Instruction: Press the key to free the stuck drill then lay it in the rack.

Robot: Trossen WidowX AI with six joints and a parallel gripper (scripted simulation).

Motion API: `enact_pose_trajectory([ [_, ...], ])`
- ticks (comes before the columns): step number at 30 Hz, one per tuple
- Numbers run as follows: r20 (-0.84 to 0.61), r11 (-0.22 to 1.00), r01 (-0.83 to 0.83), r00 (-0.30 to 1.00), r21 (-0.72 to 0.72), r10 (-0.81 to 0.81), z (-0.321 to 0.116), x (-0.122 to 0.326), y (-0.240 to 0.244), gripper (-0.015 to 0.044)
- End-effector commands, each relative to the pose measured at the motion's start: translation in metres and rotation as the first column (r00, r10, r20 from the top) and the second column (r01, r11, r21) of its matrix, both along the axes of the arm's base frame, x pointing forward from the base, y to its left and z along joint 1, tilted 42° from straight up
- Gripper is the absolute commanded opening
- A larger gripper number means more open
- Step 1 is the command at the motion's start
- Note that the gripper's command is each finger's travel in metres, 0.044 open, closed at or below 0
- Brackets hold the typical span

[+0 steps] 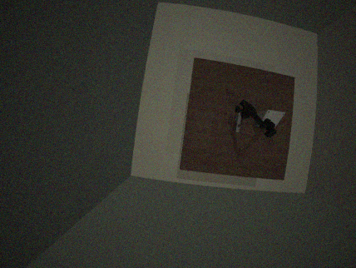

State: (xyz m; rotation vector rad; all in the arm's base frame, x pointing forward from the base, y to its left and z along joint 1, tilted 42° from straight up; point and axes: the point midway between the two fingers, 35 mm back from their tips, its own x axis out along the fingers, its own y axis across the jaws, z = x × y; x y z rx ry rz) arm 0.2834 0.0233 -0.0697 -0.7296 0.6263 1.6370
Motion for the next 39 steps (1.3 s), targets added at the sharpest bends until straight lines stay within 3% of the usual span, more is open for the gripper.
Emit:
enact_pose_trajectory([
  [1, 0.000, 1.000, -0.005, 1.000, -0.002, 0.005, -0.003, -0.001, 0.002, 0.0440],
  [35, -0.001, 1.000, -0.005, 1.000, 0.001, 0.005, -0.030, -0.010, 0.043, 0.0440],
  [39, 0.007, 1.000, -0.010, 1.000, -0.004, 0.010, -0.028, -0.008, 0.041, 0.0335],
])
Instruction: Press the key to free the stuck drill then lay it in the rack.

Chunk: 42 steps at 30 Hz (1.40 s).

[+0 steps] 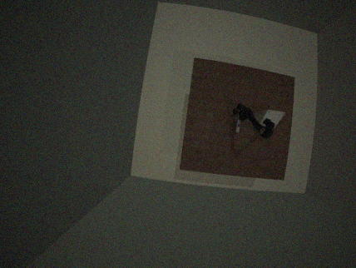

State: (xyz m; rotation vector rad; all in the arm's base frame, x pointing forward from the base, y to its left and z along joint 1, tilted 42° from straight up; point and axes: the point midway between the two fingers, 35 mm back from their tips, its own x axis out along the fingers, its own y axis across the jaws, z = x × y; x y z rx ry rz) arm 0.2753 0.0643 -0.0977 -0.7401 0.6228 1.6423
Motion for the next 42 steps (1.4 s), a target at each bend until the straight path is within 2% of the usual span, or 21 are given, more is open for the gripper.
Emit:
enact_pose_trajectory([
  [1, 0.002, 1.000, -0.001, 1.000, 0.000, 0.001, 0.000, 0.000, 0.000, 0.0309],
  [12, 0.002, 1.000, -0.001, 1.000, 0.000, 0.001, 0.000, 0.000, 0.000, 0.0020],
  [15, 0.002, 1.000, -0.001, 1.000, 0.000, 0.001, 0.000, 0.000, 0.000, 0.0000],
  [42, -0.006, 1.000, 0.004, 1.000, 0.003, -0.004, -0.016, 0.003, -0.019, 0.0000],
])
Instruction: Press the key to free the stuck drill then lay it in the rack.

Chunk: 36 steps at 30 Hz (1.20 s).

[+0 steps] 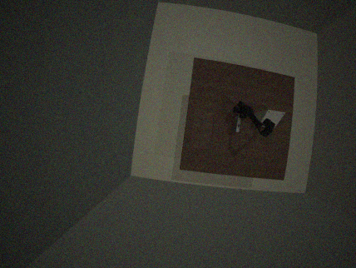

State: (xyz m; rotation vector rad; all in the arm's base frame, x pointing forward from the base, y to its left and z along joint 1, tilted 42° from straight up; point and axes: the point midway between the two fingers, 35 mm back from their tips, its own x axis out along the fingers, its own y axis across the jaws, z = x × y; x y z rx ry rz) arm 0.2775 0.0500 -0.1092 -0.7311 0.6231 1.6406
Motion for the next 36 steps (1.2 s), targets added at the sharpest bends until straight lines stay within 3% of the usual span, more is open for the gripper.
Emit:
enact_pose_trajectory([
  [1, -0.001, 1.000, -0.001, 1.000, -0.002, 0.001, -0.006, 0.001, -0.006, 0.0000],
  [16, -0.001, 1.000, -0.001, 1.000, -0.003, 0.001, -0.019, 0.004, -0.022, 0.0000],
  [32, -0.001, 1.000, -0.001, 1.000, -0.003, 0.001, -0.013, 0.002, -0.014, 0.0420],
  [36, -0.001, 1.000, -0.001, 1.000, -0.003, 0.001, -0.013, 0.001, -0.012, 0.0440],
])
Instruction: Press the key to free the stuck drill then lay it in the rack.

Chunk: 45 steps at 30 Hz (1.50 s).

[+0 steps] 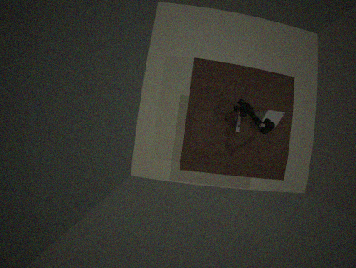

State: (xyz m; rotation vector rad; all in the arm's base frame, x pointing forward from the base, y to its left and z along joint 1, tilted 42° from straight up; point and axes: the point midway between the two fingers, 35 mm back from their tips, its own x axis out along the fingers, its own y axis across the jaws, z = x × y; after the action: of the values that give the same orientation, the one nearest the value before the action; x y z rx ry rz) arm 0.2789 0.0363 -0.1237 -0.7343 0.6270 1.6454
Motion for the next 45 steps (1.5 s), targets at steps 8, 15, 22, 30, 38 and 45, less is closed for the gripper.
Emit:
enact_pose_trajectory([
  [8, 0.001, 1.000, 0.004, 1.000, 0.002, -0.004, 0.002, -0.001, 0.006, 0.0440],
  [15, 0.001, 1.000, 0.004, 1.000, 0.002, -0.004, 0.003, -0.001, 0.008, 0.0440],
  [22, 0.001, 1.000, 0.004, 1.000, 0.002, -0.004, 0.004, -0.001, 0.011, 0.0440],
  [30, 0.001, 1.000, 0.004, 1.000, 0.002, -0.004, 0.005, -0.001, 0.013, 0.0440],
  [38, 0.004, 1.000, 0.000, 1.000, -0.001, 0.000, 0.004, -0.001, 0.012, 0.0282],
  [45, 0.004, 1.000, 0.000, 1.000, -0.001, 0.000, 0.004, -0.001, 0.012, 0.0099],
])
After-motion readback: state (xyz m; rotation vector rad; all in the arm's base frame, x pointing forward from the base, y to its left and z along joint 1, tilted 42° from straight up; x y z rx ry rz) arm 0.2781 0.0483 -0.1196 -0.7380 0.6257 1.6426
